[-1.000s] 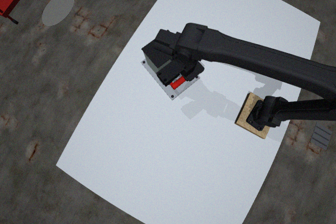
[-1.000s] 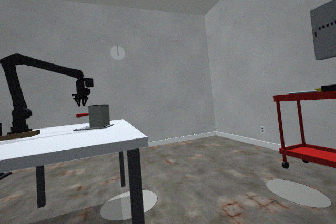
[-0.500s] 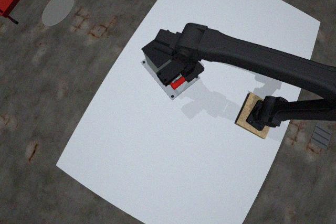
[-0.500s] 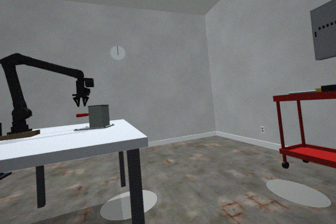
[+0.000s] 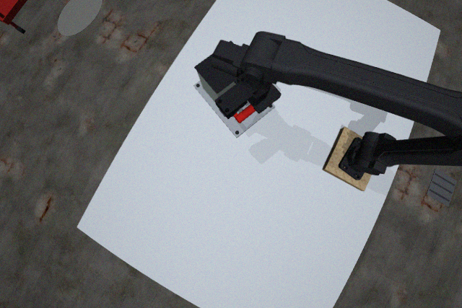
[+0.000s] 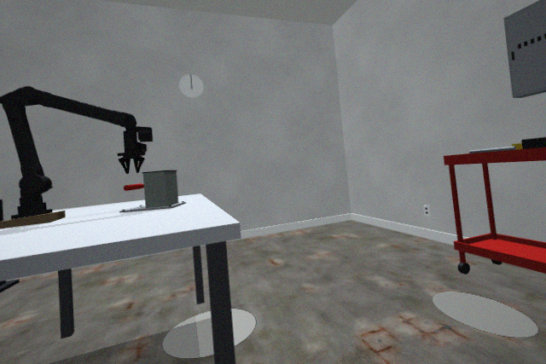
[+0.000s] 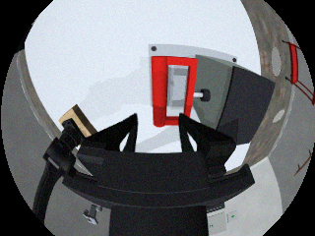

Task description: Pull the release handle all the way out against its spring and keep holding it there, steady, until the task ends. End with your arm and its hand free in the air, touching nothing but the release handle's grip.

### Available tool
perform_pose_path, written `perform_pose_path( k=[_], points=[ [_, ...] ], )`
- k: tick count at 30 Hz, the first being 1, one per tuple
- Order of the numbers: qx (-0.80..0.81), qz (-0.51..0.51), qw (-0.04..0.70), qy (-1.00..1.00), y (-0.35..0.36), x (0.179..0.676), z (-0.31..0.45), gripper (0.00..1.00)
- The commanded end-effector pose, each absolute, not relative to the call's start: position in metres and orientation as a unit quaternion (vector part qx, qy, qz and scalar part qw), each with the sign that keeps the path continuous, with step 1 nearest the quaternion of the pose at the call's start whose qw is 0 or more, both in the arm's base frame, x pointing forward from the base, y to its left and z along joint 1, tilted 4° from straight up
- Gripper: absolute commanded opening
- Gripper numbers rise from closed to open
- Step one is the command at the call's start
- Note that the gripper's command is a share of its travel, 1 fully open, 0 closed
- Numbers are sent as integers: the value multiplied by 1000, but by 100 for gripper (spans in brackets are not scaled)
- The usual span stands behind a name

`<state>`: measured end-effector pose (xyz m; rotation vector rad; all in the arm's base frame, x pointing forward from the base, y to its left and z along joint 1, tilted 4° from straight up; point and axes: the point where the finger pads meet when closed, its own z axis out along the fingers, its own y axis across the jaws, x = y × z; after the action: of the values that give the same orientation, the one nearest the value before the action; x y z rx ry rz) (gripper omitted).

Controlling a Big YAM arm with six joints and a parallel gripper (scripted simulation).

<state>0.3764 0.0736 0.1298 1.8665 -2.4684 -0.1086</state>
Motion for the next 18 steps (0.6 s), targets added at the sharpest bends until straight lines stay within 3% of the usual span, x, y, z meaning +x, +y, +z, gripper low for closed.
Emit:
perform_pose_path(
  k=[1, 18],
  points=[
    [609, -30, 10, -793, 77, 377, 136, 50],
    [609, -30, 10, -792, 77, 376, 131, 50]
  ],
)
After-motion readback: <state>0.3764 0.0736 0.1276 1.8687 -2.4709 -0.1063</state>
